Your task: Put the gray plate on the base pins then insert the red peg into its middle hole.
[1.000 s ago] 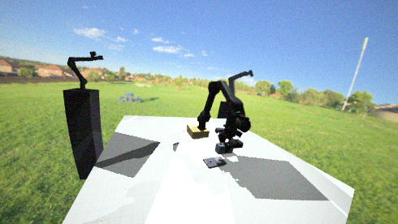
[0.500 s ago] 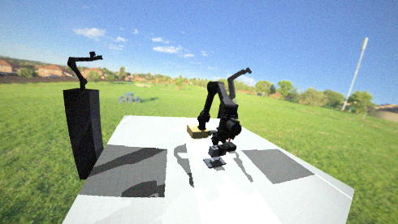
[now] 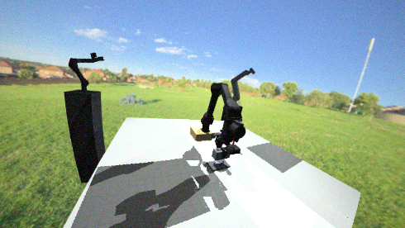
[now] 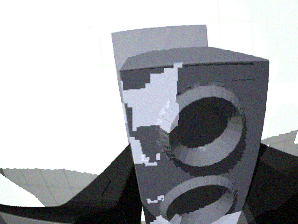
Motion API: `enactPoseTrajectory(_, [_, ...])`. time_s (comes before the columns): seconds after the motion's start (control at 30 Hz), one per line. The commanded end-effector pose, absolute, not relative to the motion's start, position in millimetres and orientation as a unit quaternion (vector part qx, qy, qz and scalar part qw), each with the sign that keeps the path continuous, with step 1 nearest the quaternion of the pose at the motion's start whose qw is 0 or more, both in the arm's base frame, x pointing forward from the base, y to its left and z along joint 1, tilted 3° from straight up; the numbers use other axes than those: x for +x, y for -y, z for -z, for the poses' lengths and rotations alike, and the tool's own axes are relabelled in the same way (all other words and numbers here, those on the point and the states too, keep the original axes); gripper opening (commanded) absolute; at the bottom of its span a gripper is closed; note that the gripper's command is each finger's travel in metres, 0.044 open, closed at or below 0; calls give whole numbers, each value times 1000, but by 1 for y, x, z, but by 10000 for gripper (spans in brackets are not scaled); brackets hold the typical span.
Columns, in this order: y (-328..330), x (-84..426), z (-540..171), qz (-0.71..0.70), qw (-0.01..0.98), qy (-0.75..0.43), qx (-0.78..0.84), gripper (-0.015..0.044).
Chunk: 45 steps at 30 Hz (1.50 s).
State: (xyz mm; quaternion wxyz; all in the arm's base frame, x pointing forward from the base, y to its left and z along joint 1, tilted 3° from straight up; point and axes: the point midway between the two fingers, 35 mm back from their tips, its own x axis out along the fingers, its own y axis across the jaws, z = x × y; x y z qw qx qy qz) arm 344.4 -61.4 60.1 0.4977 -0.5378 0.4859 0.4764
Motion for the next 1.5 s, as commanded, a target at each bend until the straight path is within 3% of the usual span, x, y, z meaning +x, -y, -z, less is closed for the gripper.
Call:
enactPoseTrajectory(0.0, [61, 344, -59, -478, 498, -484, -538, 0])
enactPoseTrajectory(1.47, [62, 347, -19, -479, 498, -484, -537, 0])
